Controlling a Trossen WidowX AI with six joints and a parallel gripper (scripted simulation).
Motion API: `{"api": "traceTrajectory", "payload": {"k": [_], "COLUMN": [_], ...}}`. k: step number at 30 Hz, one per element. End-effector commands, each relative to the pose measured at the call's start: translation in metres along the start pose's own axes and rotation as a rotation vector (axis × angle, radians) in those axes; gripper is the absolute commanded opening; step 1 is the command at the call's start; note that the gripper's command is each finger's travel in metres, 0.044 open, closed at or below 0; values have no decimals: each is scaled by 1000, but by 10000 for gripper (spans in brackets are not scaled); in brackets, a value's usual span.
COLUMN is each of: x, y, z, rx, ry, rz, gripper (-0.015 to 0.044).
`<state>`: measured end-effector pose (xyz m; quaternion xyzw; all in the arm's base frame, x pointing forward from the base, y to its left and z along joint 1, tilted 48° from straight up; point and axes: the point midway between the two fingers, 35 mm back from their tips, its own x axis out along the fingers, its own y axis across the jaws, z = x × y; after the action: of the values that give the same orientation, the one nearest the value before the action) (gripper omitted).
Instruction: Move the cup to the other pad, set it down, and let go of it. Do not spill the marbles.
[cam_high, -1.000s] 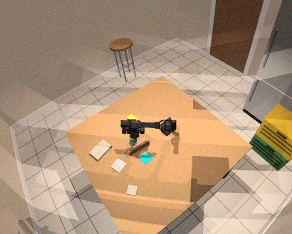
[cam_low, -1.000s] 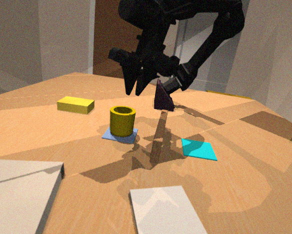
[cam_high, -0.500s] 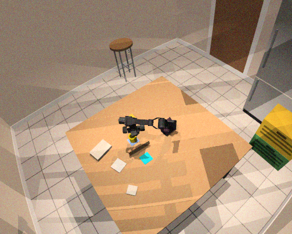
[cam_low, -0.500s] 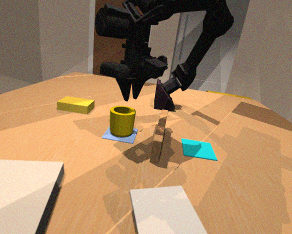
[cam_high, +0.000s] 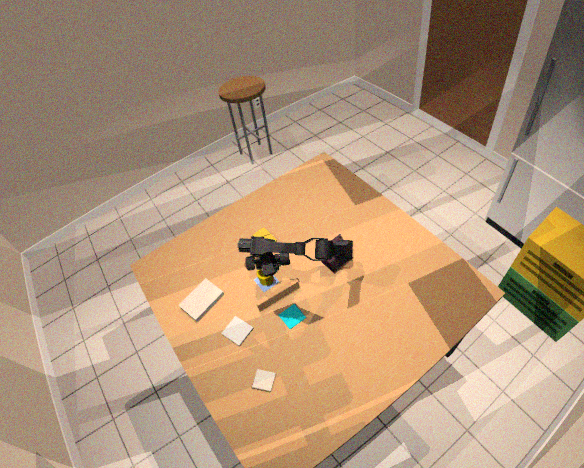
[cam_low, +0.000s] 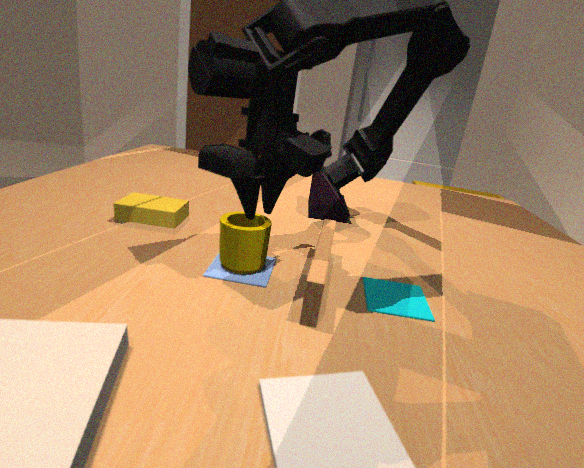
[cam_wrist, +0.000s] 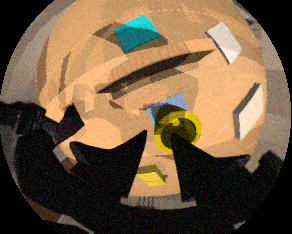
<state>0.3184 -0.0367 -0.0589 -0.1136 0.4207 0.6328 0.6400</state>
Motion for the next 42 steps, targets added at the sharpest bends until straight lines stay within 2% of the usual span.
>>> {"api": "traceTrajectory", "payload": {"k": [1, 24, 42], "x": [8, 38, 36], "y": [1, 3, 2], "z": [1, 1, 1], "rx": [4, 3, -1], "ry": [-5, -7, -2], "rz": [3, 4, 4], "gripper": [167, 167, 47]}}
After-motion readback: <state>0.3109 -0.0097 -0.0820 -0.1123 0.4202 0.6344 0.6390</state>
